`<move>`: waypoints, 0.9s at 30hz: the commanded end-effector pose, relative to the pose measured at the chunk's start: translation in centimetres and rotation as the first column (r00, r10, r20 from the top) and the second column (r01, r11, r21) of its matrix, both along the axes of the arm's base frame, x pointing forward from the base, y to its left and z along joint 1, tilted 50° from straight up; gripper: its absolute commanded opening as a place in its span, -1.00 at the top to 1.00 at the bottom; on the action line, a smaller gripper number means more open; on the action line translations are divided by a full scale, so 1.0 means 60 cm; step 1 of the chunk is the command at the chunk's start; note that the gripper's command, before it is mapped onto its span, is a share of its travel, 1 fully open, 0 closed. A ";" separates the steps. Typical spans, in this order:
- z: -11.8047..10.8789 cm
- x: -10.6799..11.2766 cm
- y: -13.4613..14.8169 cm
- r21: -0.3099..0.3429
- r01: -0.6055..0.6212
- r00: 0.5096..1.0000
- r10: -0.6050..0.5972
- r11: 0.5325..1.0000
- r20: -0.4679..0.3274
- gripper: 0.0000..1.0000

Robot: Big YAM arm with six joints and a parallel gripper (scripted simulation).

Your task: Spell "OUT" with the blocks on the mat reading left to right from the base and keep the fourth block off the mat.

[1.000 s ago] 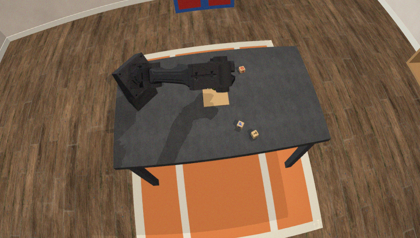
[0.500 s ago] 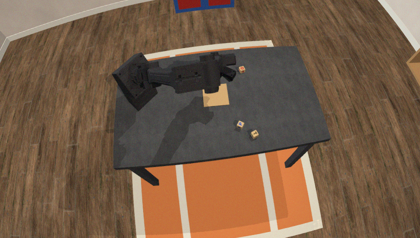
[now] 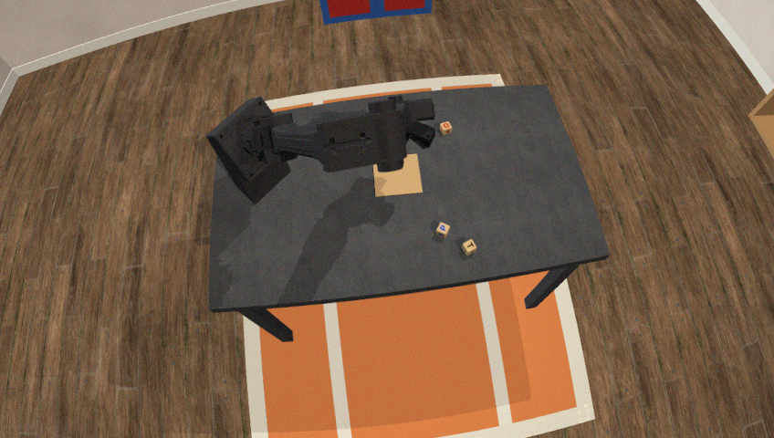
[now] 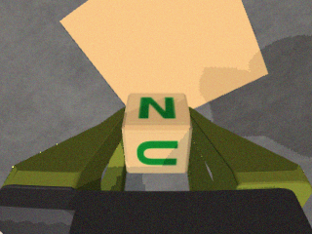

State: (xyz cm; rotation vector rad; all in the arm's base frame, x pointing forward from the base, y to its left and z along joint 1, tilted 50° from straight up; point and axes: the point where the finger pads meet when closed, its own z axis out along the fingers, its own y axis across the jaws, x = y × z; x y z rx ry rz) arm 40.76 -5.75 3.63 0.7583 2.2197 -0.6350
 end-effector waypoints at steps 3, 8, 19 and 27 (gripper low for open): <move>0.014 0.001 -0.008 -0.102 -0.162 0.978 0.146 0.981 -0.148 0.51; 0.016 0.000 -0.009 -0.185 -0.368 0.891 0.289 0.911 -0.349 0.51; 0.019 -0.003 -0.014 -0.201 -0.688 0.605 0.398 0.697 -0.690 0.51; 0.021 -0.006 -0.017 -0.106 -0.869 0.309 0.362 0.484 -0.879 0.51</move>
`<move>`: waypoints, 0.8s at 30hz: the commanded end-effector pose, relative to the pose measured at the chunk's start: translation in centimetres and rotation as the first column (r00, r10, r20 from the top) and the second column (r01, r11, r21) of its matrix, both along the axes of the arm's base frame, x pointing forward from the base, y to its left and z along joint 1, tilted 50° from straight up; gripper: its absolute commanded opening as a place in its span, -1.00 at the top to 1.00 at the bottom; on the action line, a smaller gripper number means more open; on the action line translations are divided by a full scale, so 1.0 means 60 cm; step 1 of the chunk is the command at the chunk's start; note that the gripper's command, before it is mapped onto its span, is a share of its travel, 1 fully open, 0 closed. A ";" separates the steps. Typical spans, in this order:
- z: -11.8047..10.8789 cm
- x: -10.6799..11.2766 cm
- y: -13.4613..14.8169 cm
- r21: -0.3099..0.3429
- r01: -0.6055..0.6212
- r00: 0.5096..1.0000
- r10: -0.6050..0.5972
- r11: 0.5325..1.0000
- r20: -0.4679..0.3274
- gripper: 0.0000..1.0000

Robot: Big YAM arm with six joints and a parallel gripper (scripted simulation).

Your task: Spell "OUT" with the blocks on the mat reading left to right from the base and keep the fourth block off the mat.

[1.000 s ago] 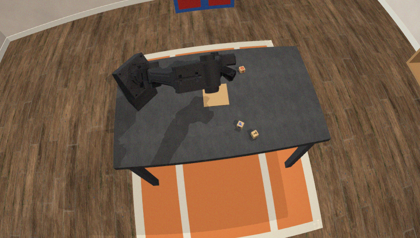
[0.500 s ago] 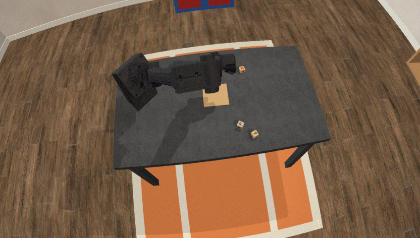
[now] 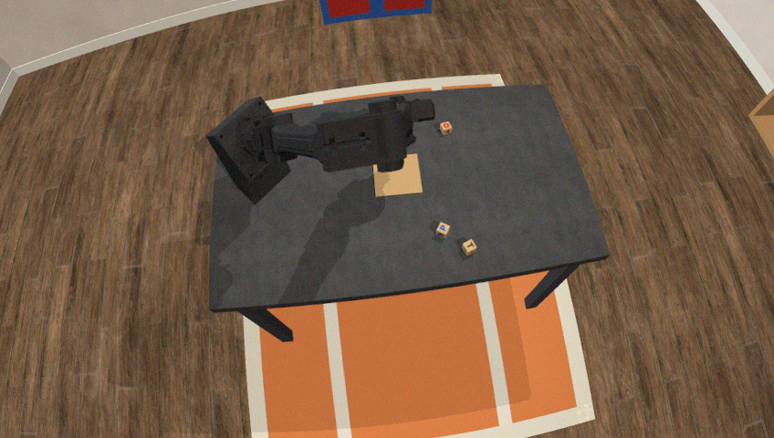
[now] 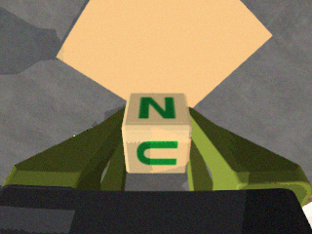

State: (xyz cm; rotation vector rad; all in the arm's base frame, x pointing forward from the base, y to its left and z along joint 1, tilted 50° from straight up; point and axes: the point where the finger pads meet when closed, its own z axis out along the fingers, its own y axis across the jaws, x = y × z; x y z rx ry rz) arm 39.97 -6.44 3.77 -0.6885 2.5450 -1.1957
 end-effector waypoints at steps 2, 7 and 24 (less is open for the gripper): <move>0.018 0.007 -0.006 -0.097 -0.203 0.968 0.184 0.974 -0.171 0.51; 0.019 0.006 -0.007 -0.156 -0.382 0.881 0.309 0.911 -0.358 0.51; 0.019 0.006 -0.007 -0.165 -0.677 0.633 0.453 0.717 -0.627 0.51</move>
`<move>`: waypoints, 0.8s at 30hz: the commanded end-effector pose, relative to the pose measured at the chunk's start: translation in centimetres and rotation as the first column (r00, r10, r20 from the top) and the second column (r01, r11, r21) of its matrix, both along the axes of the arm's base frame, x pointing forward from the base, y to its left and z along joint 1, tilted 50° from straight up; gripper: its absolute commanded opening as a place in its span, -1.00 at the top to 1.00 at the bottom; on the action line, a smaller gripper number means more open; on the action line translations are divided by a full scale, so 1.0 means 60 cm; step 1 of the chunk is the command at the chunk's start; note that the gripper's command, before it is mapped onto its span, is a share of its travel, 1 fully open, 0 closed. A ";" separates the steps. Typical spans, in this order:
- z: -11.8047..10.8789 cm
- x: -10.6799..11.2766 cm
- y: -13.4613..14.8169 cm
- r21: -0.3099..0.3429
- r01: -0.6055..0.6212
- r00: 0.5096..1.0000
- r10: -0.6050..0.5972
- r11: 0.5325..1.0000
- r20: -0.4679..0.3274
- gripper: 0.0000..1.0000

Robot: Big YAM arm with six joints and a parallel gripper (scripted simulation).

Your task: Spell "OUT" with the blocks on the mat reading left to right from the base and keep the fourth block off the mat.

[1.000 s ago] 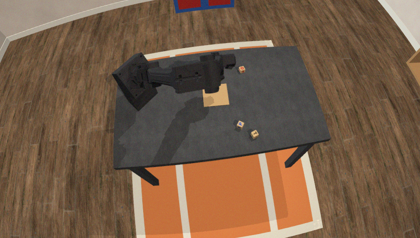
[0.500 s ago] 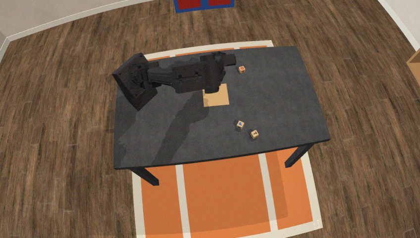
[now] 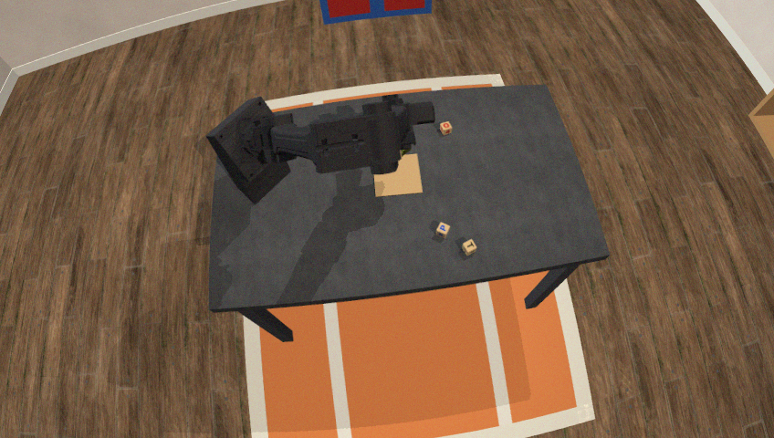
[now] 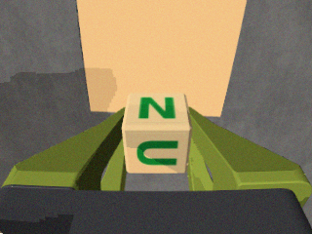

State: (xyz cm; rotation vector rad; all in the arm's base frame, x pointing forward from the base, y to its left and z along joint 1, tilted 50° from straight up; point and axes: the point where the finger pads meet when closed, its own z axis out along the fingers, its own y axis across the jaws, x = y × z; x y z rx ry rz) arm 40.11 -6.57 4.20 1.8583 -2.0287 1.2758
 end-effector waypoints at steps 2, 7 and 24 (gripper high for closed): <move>0.005 0.003 -0.001 -0.024 -0.054 0.998 0.053 0.998 -0.020 0.51; -0.006 0.005 -0.007 -0.026 -0.047 0.998 0.046 0.999 -0.034 0.51; -0.064 0.050 -0.068 -0.026 -0.048 0.998 0.047 0.999 -0.029 0.51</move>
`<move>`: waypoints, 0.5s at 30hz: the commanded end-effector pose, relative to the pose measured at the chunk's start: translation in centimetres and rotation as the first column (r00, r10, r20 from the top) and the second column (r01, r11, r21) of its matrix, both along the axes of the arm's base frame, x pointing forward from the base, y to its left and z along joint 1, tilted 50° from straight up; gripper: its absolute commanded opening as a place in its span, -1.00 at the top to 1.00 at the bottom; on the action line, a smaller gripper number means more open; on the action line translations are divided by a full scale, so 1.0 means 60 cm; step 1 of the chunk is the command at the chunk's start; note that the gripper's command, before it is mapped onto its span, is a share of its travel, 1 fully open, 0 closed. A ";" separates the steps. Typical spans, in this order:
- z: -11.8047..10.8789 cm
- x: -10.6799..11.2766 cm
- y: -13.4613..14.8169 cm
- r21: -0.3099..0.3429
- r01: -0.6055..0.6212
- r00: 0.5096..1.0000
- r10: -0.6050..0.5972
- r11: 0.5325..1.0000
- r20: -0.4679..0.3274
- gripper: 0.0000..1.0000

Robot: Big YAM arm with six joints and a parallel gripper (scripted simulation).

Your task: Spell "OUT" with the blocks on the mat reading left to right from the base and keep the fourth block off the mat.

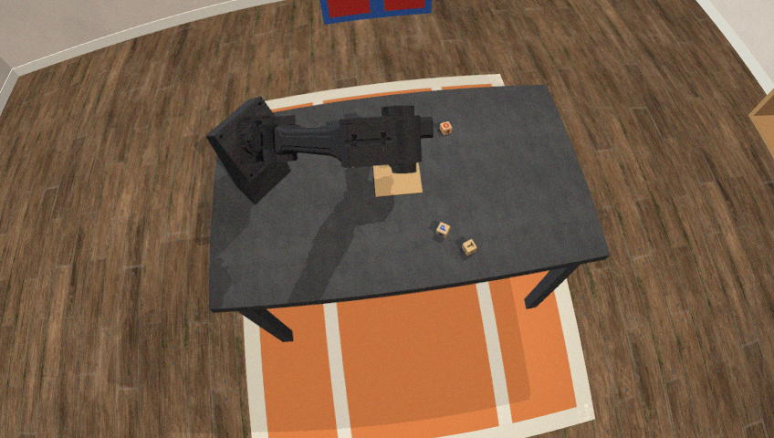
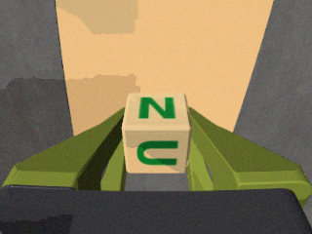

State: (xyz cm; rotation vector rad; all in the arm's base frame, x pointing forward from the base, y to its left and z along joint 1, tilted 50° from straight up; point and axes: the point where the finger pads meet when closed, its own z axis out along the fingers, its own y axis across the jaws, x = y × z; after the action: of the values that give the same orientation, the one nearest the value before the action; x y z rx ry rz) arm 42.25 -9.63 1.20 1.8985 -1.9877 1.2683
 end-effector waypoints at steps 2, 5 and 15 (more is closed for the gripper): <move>-0.024 0.021 -0.027 -0.017 -0.016 1.000 0.016 1.000 -0.010 0.51; -0.033 0.027 -0.036 -0.017 -0.016 1.000 0.016 1.000 -0.010 0.51; -0.056 0.038 -0.057 -0.018 -0.015 1.000 0.015 1.000 -0.014 0.51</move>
State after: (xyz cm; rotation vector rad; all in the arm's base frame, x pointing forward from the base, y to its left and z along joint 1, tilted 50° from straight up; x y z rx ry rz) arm 44.44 -12.58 -1.68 1.9013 -1.9743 1.2726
